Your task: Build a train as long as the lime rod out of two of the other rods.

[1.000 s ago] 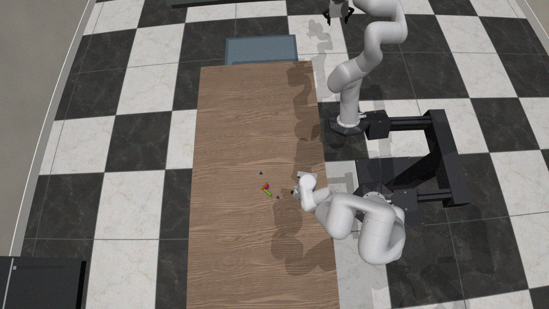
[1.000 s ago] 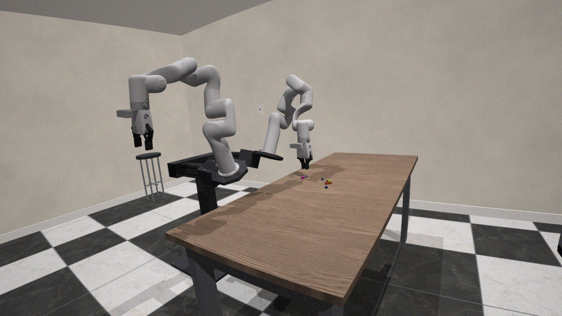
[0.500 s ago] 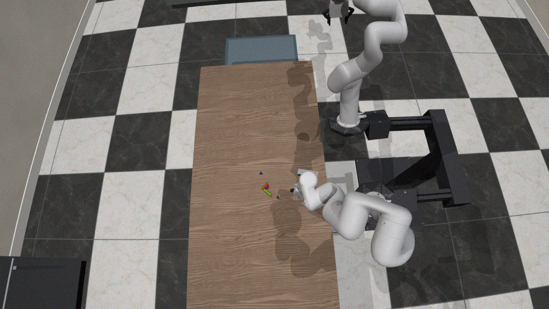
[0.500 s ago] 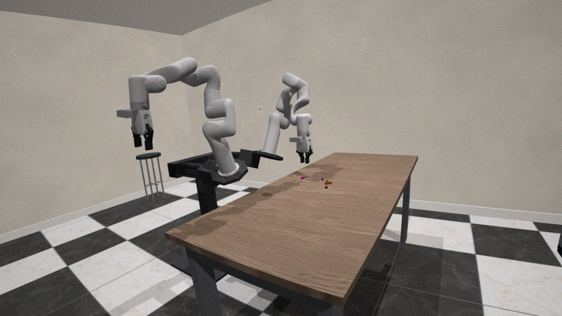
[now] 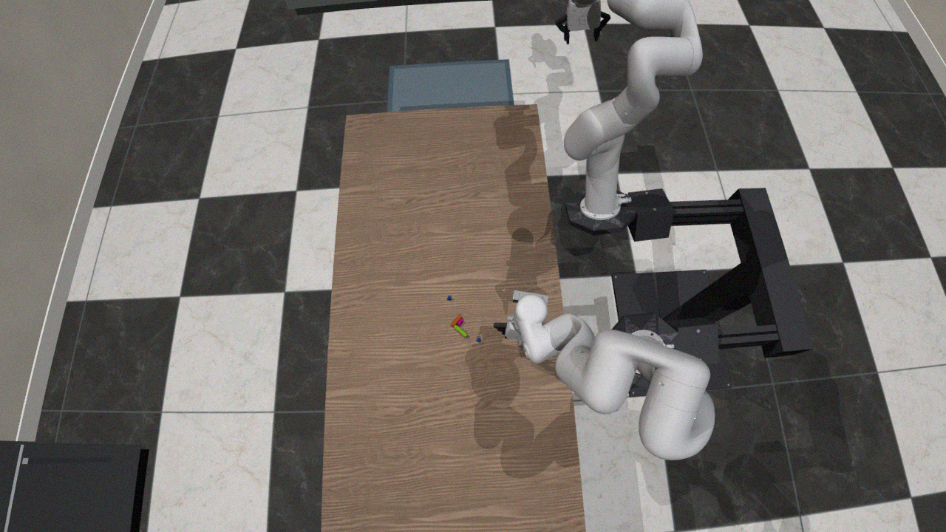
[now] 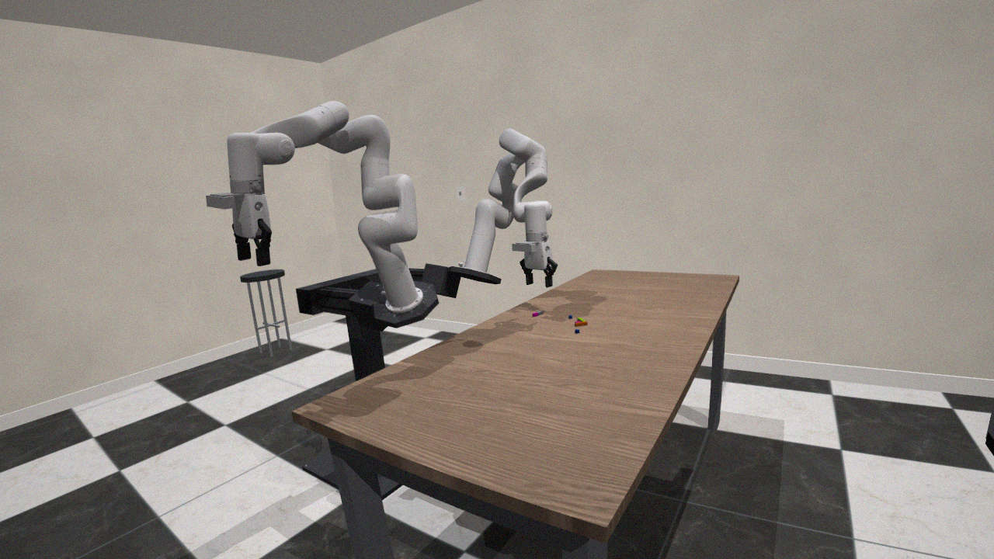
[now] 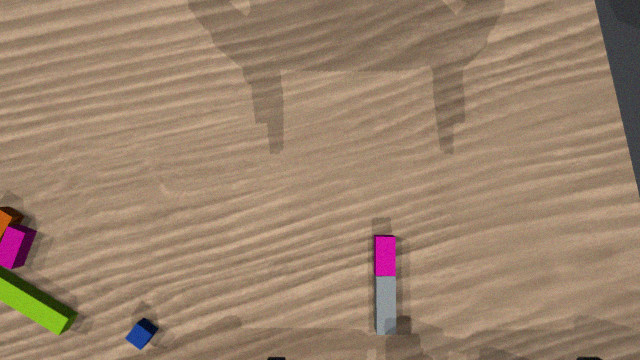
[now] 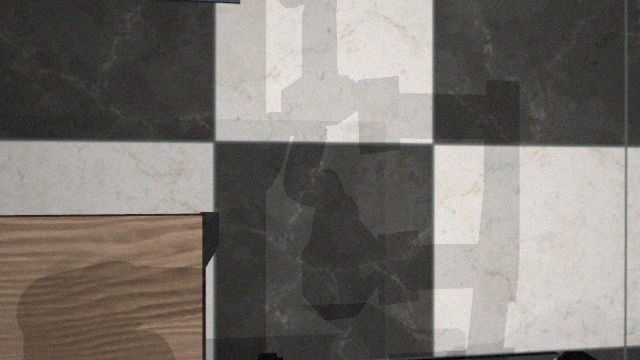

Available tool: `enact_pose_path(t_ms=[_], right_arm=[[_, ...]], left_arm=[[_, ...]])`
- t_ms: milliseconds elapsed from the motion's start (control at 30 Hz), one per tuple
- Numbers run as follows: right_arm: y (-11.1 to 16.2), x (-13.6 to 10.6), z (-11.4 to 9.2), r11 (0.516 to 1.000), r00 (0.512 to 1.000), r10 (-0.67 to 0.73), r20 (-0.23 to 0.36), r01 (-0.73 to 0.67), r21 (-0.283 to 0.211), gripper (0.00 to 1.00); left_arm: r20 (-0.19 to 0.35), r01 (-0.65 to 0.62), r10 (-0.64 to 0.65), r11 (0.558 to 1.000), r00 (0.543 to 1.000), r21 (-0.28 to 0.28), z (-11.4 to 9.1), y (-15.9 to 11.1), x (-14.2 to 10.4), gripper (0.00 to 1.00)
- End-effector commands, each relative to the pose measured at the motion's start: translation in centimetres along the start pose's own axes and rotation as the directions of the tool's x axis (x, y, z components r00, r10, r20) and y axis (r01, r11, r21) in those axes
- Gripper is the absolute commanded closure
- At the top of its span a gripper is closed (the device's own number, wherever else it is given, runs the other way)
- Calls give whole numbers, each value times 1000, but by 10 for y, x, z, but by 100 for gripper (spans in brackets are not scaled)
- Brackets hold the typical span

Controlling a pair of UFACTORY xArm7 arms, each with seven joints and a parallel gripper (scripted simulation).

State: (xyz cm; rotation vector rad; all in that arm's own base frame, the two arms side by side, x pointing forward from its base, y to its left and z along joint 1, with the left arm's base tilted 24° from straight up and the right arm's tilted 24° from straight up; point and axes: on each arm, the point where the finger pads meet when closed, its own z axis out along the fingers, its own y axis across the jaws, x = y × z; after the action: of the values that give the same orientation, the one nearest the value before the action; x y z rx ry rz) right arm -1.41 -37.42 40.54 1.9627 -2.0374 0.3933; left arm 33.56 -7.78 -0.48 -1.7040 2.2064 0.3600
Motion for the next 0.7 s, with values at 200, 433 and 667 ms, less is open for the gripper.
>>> enact_pose_path(t_ms=[200,433,667], right_arm=[[0,1,-2,1000,1000,1,-5,-1,1,0],[0,1,-2,1000,1000,1,-5,-1,1,0],[0,1,-2,1000,1000,1,-5,-1,1,0]], left_arm=[[-1,0,0,1000,1000,4,-2,-2,1,0],[-1,0,0,1000,1000,4,-14,-2,1,0],[-1,0,0,1000,1000,5,-35,-2,1,0]])
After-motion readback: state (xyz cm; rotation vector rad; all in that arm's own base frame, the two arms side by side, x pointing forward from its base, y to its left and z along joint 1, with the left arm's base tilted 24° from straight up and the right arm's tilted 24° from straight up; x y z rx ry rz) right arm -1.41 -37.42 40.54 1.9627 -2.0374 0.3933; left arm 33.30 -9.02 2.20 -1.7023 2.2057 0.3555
